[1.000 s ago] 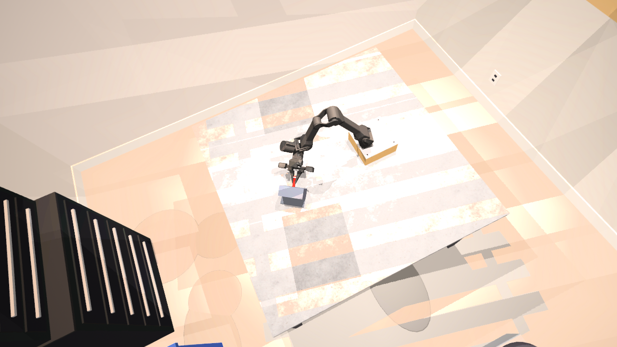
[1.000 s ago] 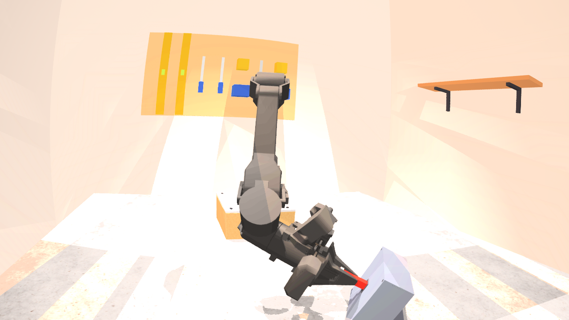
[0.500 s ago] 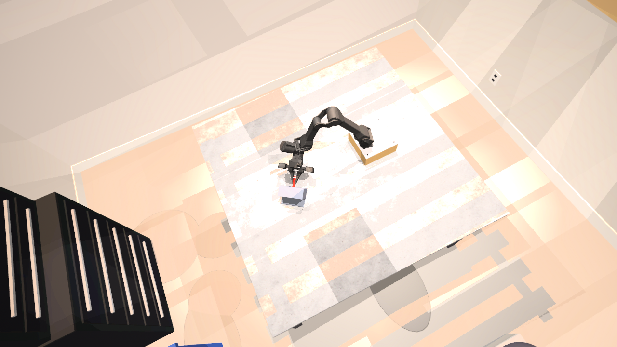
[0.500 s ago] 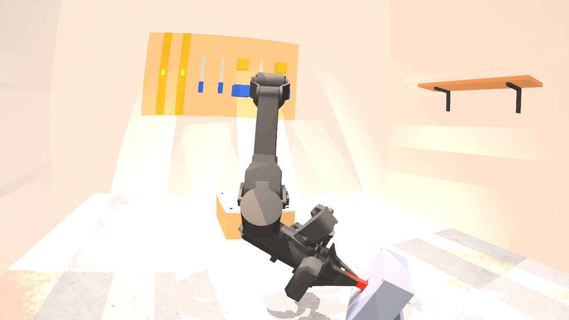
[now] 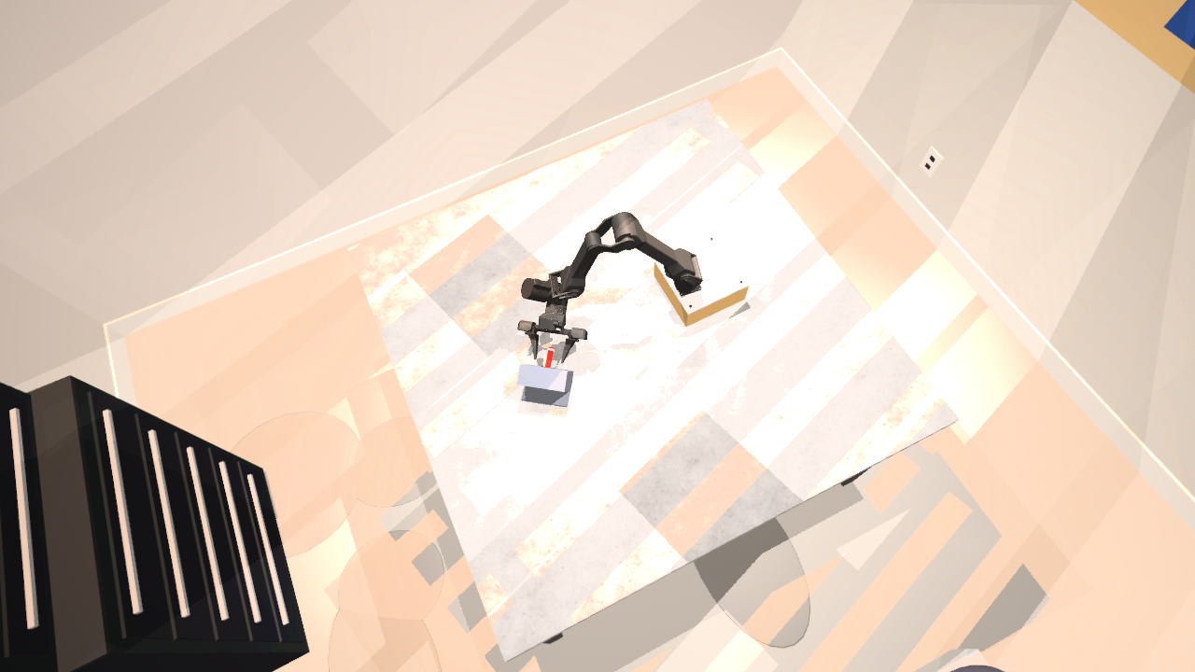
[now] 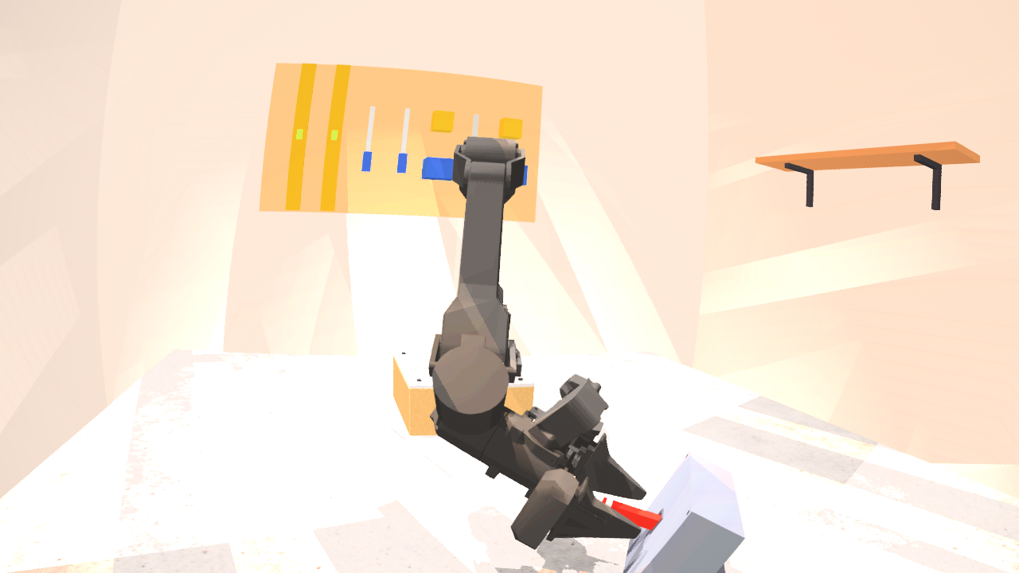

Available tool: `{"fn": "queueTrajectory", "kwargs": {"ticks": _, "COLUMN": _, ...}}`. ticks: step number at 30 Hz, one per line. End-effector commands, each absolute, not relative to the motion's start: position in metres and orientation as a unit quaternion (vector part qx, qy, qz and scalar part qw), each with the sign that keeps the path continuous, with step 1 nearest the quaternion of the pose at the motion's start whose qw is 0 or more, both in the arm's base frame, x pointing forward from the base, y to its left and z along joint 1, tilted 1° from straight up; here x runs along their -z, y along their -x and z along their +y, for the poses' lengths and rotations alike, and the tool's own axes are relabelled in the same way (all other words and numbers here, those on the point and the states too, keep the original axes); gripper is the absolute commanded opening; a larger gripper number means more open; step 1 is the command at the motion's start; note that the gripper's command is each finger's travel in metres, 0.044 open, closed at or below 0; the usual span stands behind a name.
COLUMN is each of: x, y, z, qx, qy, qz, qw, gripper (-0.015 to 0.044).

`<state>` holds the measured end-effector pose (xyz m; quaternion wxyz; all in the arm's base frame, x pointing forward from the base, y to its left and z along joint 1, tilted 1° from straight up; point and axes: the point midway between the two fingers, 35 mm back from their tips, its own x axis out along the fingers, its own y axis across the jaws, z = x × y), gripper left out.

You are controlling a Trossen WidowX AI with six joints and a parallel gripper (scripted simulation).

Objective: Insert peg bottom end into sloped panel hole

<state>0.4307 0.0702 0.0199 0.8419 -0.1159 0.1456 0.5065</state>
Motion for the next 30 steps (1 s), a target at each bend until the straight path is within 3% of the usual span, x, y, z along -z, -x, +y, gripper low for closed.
{"fn": "queueTrajectory", "kwargs": {"ticks": 1, "x": -0.021, "y": -0.43, "z": 0.067, "qx": -0.507, "qy": 0.119, "qz": 0.144, "qw": 0.842, "gripper": 0.044}}
{"fn": "queueTrajectory", "kwargs": {"ticks": 30, "x": -0.029, "y": -0.413, "z": 0.028, "qx": -0.506, "qy": 0.122, "qz": 0.155, "qw": 0.84, "gripper": 0.044}}
